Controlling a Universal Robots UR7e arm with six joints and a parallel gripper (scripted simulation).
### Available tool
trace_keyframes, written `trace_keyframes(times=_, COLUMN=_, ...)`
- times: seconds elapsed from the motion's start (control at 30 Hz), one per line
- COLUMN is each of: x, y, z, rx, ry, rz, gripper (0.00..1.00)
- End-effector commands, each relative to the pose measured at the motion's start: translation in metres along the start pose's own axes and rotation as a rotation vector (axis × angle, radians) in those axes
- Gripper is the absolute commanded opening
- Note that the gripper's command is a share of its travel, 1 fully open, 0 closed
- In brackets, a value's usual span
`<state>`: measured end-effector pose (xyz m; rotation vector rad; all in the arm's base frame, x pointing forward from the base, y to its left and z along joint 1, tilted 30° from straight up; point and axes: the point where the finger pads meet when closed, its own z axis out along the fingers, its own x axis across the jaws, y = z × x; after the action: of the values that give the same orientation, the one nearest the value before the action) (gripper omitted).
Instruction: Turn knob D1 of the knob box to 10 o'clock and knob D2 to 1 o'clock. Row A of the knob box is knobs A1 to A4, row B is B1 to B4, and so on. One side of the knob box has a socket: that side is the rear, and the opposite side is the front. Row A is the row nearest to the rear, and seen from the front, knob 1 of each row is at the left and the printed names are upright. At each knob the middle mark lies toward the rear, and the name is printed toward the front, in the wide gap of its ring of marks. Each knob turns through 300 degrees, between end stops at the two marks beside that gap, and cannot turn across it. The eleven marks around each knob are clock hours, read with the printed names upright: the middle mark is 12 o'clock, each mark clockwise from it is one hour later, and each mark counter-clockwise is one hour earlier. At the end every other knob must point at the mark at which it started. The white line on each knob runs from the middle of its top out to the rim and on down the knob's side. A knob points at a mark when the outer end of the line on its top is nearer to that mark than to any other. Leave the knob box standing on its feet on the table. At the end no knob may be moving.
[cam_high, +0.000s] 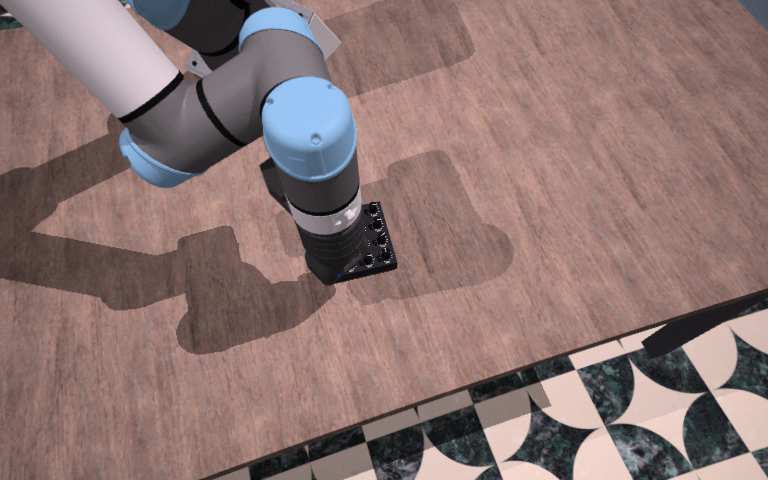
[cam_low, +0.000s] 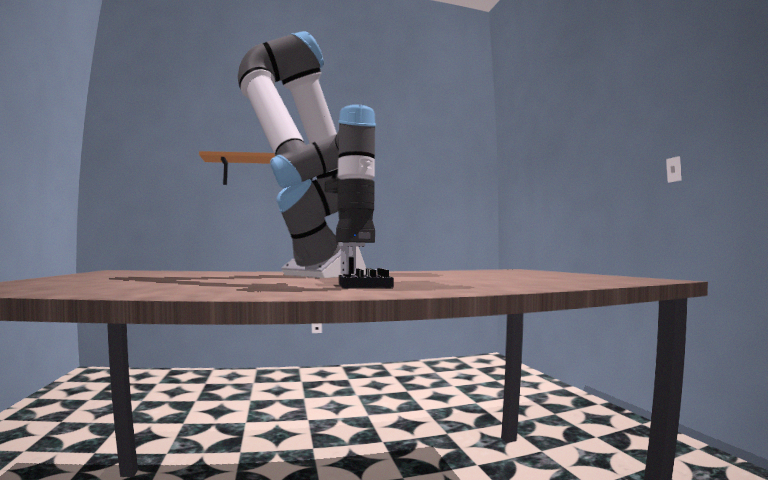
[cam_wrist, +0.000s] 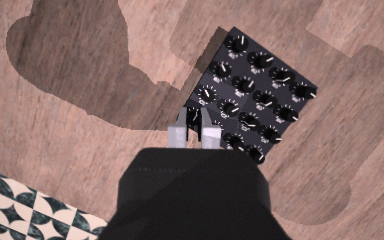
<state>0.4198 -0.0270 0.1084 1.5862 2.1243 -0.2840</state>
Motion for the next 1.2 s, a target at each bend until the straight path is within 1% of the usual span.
trace_keyframes(times=0.0, x=-0.0002, y=0.0003, z=-0.0004, rx=-0.003, ry=0.0, rz=-0.074, gripper=0.3)
trace_keyframes(times=0.4, x=-0.0002, y=0.0003, z=-0.0004, rx=-0.003, ry=0.0, rz=-0.356, gripper=0.3)
trace_keyframes(times=0.47, x=-0.0002, y=0.0003, z=-0.0004, rx=-0.003, ry=0.0, rz=-0.356, gripper=0.3)
trace_keyframes(times=0.97, x=-0.0002, y=0.0003, z=-0.0004, rx=-0.003, ry=0.0, rz=-0.683, gripper=0.3)
trace_keyframes(times=1.03, x=-0.0002, y=0.0003, z=-0.0004, rx=-0.003, ry=0.0, rz=-0.683, gripper=0.3)
trace_keyframes(times=1.17, x=-0.0002, y=0.0003, z=-0.0004, rx=-0.003, ry=-0.001, rz=-0.756, gripper=0.3)
